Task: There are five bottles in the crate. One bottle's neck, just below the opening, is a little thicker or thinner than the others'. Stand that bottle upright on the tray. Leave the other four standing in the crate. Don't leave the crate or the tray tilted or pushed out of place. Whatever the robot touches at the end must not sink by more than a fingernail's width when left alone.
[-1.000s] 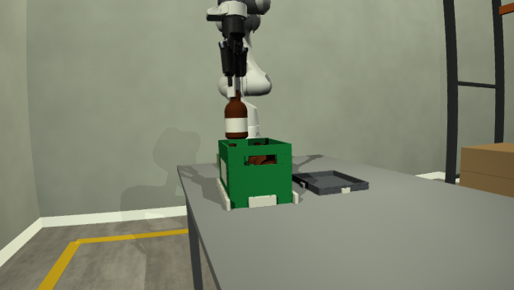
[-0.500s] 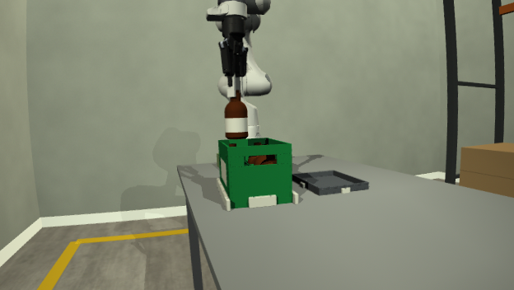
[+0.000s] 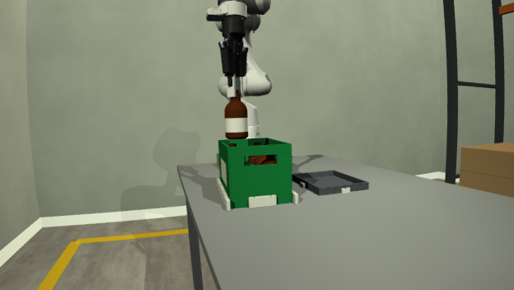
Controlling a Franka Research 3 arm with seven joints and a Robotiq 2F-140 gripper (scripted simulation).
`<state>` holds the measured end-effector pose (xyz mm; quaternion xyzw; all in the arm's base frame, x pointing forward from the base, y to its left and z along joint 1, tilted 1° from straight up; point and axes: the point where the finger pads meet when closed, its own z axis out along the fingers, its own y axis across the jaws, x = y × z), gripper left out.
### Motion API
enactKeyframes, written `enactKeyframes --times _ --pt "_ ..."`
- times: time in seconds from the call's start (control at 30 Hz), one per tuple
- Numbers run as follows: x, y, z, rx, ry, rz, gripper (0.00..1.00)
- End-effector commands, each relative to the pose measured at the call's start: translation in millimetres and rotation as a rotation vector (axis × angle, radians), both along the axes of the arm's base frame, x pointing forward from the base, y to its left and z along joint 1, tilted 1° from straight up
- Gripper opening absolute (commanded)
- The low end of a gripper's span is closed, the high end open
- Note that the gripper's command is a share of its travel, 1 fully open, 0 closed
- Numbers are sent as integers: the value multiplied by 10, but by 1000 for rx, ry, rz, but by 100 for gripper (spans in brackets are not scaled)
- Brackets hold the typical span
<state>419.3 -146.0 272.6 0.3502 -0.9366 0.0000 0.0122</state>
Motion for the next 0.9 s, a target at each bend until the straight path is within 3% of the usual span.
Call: enactKeyframes --times 0.0,0.87 --pt "14 7 30 -2 -5 -2 10" --pt "14 32 30 -2 -5 -2 10"
